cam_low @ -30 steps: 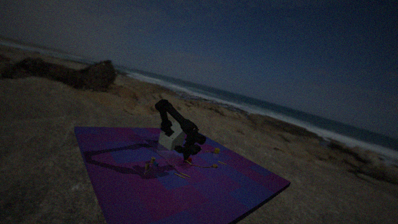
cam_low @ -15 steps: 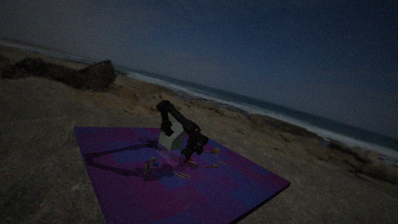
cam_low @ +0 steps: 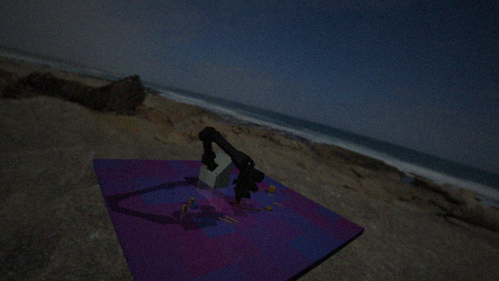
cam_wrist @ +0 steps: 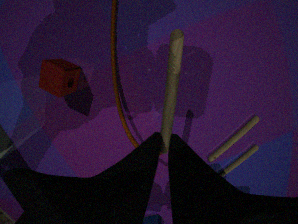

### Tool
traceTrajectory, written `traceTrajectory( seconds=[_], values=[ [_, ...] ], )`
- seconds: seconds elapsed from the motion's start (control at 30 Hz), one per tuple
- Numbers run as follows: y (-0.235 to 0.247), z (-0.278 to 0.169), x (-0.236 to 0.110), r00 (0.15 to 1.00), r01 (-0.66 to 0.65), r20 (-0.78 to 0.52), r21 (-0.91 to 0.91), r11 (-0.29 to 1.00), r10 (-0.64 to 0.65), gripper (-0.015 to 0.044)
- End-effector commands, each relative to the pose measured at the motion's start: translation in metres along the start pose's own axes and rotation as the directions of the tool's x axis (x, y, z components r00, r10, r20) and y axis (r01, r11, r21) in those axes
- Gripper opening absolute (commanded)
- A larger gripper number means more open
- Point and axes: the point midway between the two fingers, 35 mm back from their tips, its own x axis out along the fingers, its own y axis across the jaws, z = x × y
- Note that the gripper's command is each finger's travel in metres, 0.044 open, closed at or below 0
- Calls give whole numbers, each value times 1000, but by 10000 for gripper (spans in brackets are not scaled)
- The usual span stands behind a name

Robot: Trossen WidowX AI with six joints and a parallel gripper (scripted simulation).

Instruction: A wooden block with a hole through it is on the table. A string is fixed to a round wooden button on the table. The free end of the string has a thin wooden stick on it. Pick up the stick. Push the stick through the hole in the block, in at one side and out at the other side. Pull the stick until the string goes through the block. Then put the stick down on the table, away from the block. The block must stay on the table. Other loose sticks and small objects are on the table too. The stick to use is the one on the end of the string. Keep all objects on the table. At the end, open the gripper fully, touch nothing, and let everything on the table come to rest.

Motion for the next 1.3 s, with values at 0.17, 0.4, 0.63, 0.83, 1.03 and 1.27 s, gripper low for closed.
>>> traceTrajectory(
  seconds=[0.17, 0.4, 0.63, 0.83, 1.03, 1.27],
  values=[
    [-3, 9, 2, 1000, -1, -5, -313, 950, -1, 0],
    [-5, 16, 2, 1000, -1, -5, -537, 843, -2, 0],
    [-6, 22, 2, 1000, -1, -5, -728, 685, -3, 0],
    [-7, 28, 2, 1000, -2, -5, -857, 516, -4, 0],
    [-8, 33, 3, 1000, -3, -5, -938, 346, -5, 0],
    [-9, 33, 3, 1000, -3, -5, -940, 341, -5, 0]
  ],
)
